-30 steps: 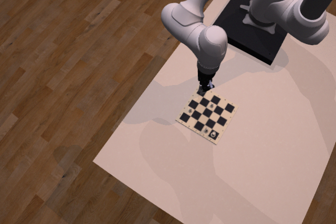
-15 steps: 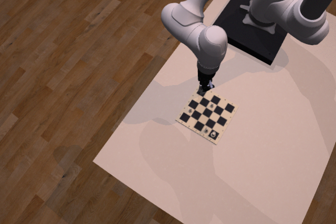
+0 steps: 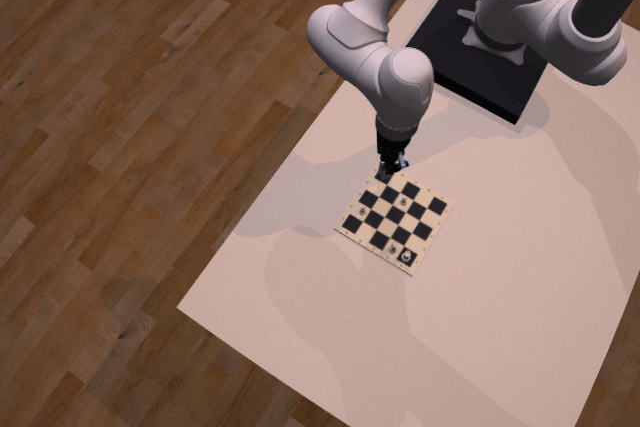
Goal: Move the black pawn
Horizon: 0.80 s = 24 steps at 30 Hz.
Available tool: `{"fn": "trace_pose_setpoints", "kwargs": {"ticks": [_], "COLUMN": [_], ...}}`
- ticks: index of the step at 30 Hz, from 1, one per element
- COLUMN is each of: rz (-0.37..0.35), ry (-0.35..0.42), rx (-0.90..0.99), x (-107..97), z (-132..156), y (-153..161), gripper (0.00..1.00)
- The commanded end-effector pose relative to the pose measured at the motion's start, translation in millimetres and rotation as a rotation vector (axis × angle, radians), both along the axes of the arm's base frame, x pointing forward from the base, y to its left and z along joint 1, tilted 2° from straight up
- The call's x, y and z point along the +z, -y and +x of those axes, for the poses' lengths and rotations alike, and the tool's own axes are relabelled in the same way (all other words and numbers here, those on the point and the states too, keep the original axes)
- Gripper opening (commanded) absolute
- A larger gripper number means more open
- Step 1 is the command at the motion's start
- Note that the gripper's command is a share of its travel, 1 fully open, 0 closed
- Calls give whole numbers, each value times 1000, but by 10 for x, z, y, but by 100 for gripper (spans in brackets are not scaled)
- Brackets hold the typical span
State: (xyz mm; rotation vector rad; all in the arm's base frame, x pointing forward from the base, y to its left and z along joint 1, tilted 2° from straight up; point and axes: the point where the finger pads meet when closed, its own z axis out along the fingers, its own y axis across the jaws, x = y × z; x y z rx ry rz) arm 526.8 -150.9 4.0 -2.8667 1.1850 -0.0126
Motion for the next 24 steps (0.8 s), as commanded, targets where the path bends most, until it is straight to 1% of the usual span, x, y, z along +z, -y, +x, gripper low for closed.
{"fn": "trace_pose_setpoints", "kwargs": {"ticks": [1,3,4,12,15,18,24], "rz": [0,0,0,0,0,0,0], "ry": [0,0,0,0,0,0,0], "rx": [0,0,0,0,0,0,0], "x": [110,110,163,739,899,966,972], "z": [-2,-2,-4,-17,-20,-22,-22], "y": [4,4,5,25,30,32,33], "gripper": [0,0,0,0,0,0,0]}}
